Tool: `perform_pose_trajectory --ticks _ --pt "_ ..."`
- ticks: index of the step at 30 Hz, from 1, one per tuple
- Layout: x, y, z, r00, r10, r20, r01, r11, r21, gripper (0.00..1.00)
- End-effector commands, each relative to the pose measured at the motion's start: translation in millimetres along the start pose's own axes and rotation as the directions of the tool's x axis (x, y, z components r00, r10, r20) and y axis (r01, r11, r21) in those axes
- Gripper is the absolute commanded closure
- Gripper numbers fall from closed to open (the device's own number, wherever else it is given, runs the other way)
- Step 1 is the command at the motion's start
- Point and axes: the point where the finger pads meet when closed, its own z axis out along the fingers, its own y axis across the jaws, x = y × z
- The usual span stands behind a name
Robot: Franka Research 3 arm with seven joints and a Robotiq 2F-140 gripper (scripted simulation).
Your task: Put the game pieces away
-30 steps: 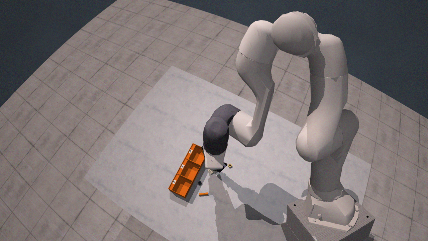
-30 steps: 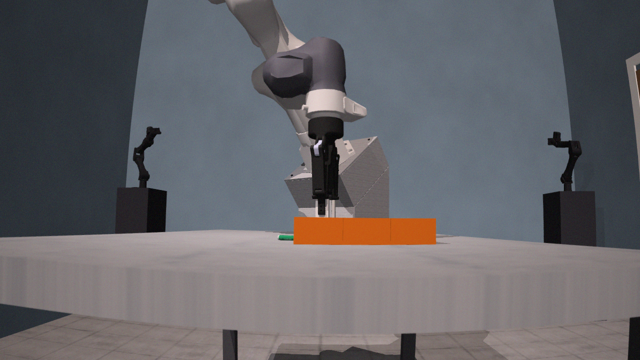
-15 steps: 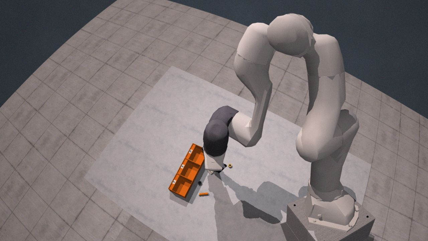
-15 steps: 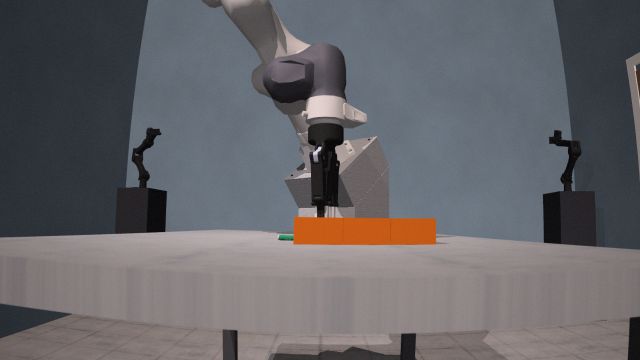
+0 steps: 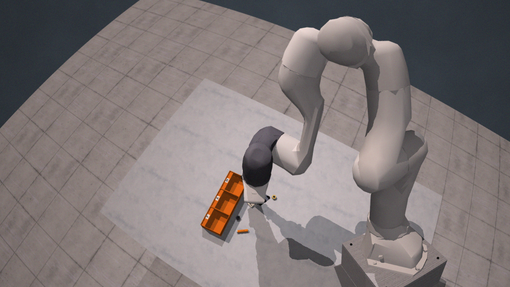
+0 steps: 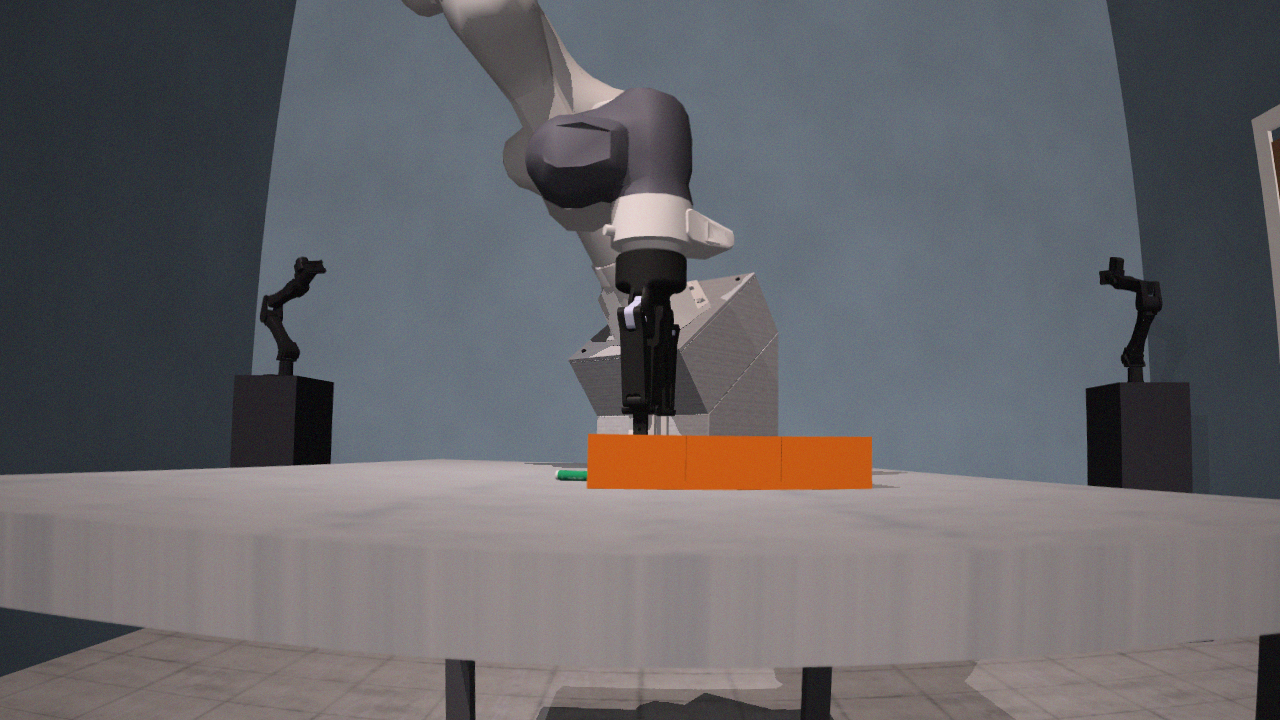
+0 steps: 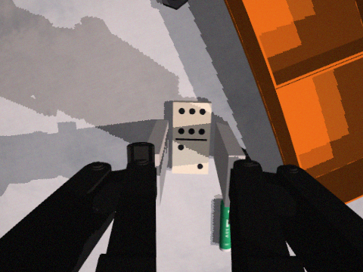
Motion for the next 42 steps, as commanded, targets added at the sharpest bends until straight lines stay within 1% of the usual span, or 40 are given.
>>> perform_pose_trajectory --ticks 1,31,39,41,42 --pt "0 1 0.6 1.0 0.01 0.001 -0.01 1.0 -0.004 0.87" --pt "0 1 0.6 1.0 0.01 0.001 -0.01 1.0 -0.004 0.87" --pt "0 1 -26.1 1.0 0.01 0.001 -0.01 1.0 -0.004 0.87" --pt "0 1 -26.1 1.0 0.01 0.001 -0.01 1.0 -0.004 0.87" --pt "0 1 -29.4 1.0 0.01 0.001 -0.01 1.0 -0.004 0.87"
